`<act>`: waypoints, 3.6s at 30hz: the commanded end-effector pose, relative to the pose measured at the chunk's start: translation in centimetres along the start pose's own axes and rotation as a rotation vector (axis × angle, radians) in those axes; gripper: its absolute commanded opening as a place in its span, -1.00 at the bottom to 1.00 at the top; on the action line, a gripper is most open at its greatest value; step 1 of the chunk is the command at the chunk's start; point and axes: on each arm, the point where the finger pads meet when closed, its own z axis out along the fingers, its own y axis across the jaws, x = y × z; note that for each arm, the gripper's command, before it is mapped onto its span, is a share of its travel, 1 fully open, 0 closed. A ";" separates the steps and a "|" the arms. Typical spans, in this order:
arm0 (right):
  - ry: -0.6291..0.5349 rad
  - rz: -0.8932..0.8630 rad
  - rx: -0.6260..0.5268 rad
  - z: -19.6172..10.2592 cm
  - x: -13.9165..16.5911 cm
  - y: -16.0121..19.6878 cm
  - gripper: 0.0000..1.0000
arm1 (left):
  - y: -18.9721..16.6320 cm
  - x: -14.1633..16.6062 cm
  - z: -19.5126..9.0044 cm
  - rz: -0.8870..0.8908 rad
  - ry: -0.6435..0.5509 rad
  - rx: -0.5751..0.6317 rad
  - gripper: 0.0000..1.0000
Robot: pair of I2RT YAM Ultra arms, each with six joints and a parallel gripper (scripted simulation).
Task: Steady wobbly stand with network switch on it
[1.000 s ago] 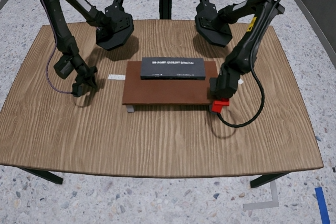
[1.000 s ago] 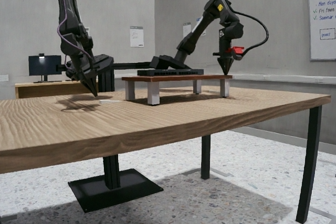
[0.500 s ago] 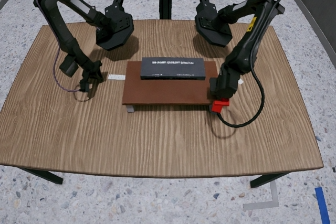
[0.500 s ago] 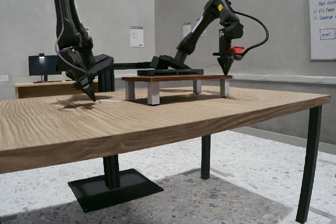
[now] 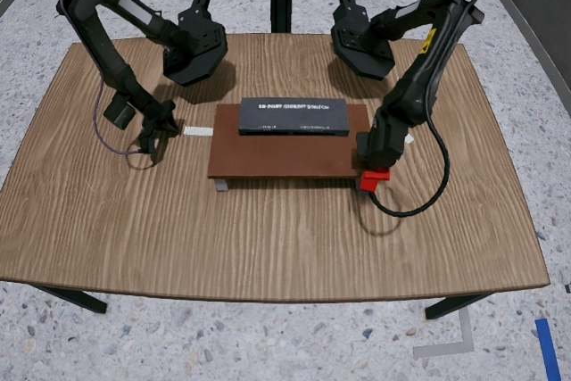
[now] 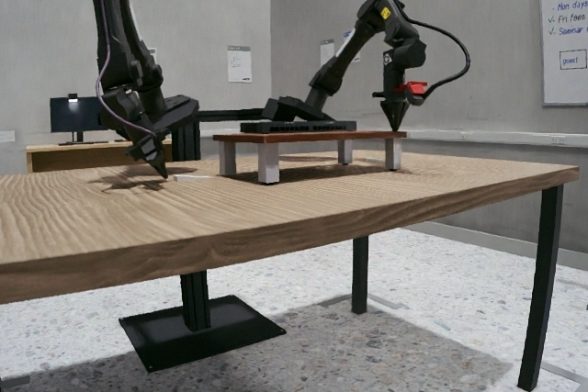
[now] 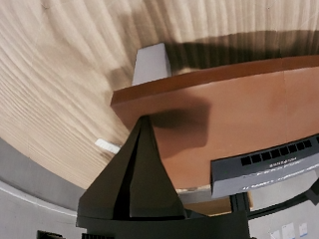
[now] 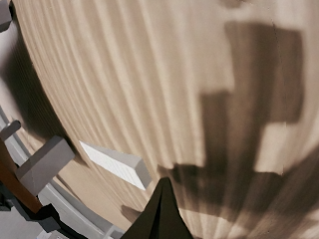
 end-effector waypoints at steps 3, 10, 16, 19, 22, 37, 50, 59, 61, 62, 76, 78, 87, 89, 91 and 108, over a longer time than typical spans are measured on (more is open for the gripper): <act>-0.001 -0.011 -0.028 0.2 0.3 0.7 -1.00 | -0.9 -1.1 -0.4 0.004 -0.033 0.015 -1.00; -0.021 -0.008 -0.015 0.1 0.1 1.3 -1.00 | -0.9 -1.1 -0.4 0.004 -0.033 0.015 -1.00; -0.020 -0.010 -0.007 0.2 0.0 1.3 -1.00 | -0.9 -1.1 -0.4 0.004 -0.033 0.015 -1.00; -0.033 -0.019 -0.007 0.0 -0.8 1.1 -1.00 | -0.9 -1.1 -0.4 0.004 -0.033 0.015 -1.00; -0.013 -0.008 -0.006 0.4 0.1 1.5 -1.00 | -0.9 -1.1 -0.4 0.004 -0.033 0.015 -1.00; -0.027 -0.013 0.010 0.7 -1.1 1.2 -1.00 | -0.9 -1.1 -0.4 0.004 -0.033 0.015 -1.00; 0.001 -0.006 -0.009 1.1 0.8 2.8 -1.00 | -0.9 -1.1 -0.4 0.004 -0.033 0.015 -1.00; 0.024 0.000 -0.017 1.7 1.4 3.2 -1.00 | -0.9 -1.1 -0.4 0.004 -0.033 0.015 -1.00; 0.015 -0.002 -0.015 1.7 0.6 3.0 -1.00 | -0.9 -1.1 -0.4 0.004 -0.033 0.015 -1.00; 0.007 -0.004 -0.014 1.6 0.6 3.1 -1.00 | -0.9 -1.1 -0.4 0.004 -0.033 0.015 -1.00; 0.017 -0.002 -0.009 1.9 0.6 3.4 -1.00 | -0.9 -1.1 -0.4 0.004 -0.033 0.015 -1.00; -0.016 -0.009 -0.001 1.4 0.0 3.5 -1.00 | -0.9 -1.1 -0.4 0.004 -0.033 0.015 -1.00; 0.011 -0.009 -0.025 2.0 0.9 4.3 -1.00 | -0.9 -1.1 -0.4 0.004 -0.033 0.015 -1.00; 0.036 0.000 -0.016 2.3 1.7 4.4 -1.00 | -0.9 -1.1 -0.4 0.004 -0.033 0.015 -1.00; 0.015 -0.001 -0.018 2.2 0.9 4.3 -1.00 | -0.9 -1.1 -0.4 0.004 -0.033 0.015 -1.00; 0.009 -0.002 -0.019 2.6 0.6 4.9 -1.00 | -0.9 -1.1 -0.4 0.004 -0.033 0.015 -1.00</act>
